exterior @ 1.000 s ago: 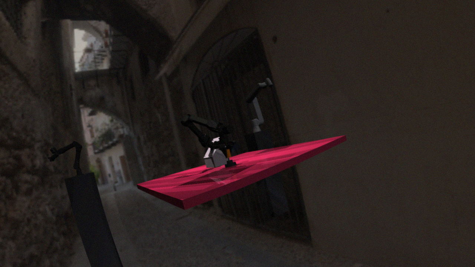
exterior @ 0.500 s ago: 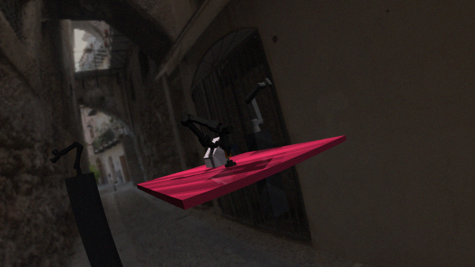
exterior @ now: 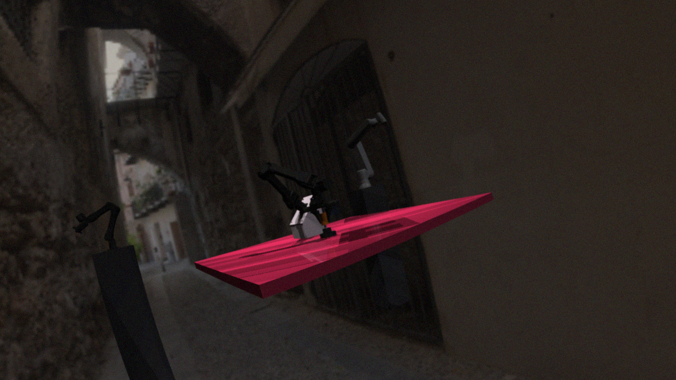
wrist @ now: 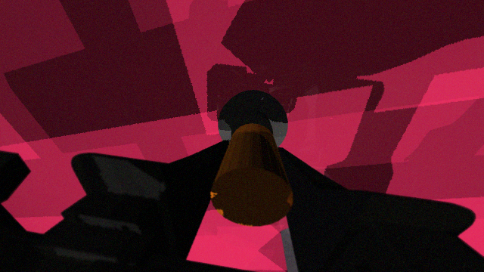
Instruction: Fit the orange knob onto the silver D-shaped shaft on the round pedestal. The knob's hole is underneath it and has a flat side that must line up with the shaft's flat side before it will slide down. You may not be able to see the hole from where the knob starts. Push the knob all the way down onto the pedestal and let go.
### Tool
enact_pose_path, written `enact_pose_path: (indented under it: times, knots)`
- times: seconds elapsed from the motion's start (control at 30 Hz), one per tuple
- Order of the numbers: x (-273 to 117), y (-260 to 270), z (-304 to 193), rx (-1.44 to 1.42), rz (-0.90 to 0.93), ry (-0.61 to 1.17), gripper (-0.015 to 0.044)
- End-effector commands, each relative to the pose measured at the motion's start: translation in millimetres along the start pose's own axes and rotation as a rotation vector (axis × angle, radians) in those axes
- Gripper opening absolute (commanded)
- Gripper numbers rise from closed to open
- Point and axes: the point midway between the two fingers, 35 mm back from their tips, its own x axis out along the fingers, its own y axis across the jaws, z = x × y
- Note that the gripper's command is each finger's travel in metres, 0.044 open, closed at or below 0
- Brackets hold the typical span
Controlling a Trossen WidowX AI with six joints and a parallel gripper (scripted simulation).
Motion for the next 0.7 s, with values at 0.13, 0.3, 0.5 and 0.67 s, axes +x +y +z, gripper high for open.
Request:
enact_pose_path:
  times: [0.13,0.3,0.5,0.67]
  knots:
    - [0.6,0.5,-0.8,-0.571,0.004,0.003,0.0]
    - [0.9,0.7,-0.8,-0.916,0.004,0.002,0.0]
    - [1.1,1.1,-0.6,-1.33,0.005,0.001,0.0]
    - [1.1,1.6,-0.4,-1.675,0.005,0.0,0.0]
